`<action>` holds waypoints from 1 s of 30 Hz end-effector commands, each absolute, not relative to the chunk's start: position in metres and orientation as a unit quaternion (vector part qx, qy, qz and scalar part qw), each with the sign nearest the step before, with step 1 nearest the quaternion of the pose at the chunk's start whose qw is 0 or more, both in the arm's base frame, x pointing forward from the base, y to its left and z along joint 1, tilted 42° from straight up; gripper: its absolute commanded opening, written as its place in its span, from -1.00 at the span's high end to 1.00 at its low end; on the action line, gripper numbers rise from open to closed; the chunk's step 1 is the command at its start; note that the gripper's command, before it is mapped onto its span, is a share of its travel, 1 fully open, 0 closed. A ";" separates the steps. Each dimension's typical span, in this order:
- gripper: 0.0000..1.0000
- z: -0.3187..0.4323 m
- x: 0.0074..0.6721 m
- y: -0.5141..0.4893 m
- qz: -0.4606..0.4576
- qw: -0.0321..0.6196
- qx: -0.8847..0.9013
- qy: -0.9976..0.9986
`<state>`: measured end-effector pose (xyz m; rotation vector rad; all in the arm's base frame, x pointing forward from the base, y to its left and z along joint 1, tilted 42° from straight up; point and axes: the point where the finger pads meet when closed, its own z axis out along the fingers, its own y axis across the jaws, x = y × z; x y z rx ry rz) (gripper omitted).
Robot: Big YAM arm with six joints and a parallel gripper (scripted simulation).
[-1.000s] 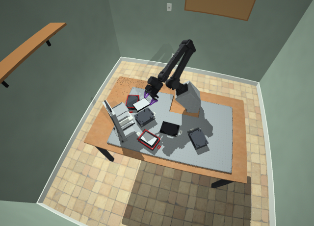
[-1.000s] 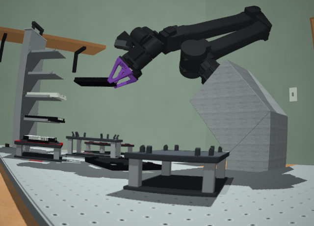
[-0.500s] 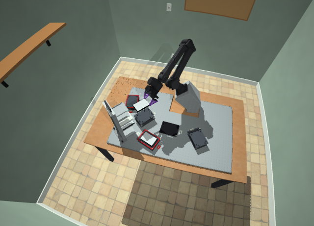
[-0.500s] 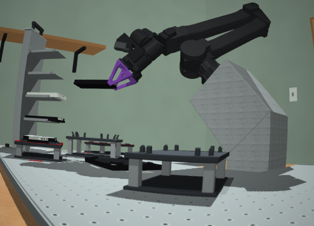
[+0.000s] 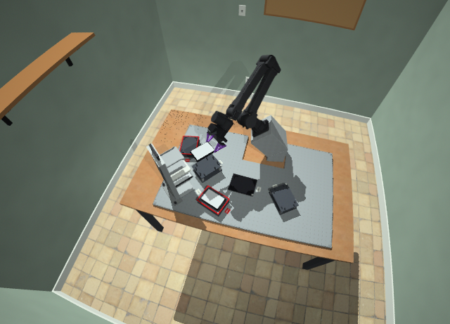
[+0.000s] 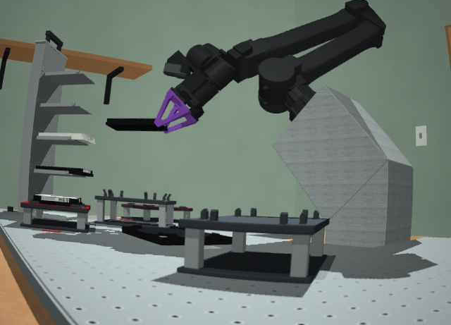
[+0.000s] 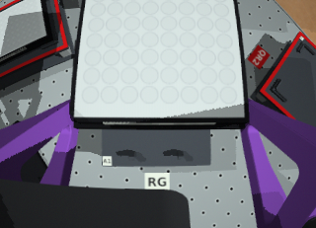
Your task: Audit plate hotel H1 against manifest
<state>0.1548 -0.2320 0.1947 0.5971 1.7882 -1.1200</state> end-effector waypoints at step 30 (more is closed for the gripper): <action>-0.72 0.185 0.155 -0.243 -0.461 0.459 0.237 0.722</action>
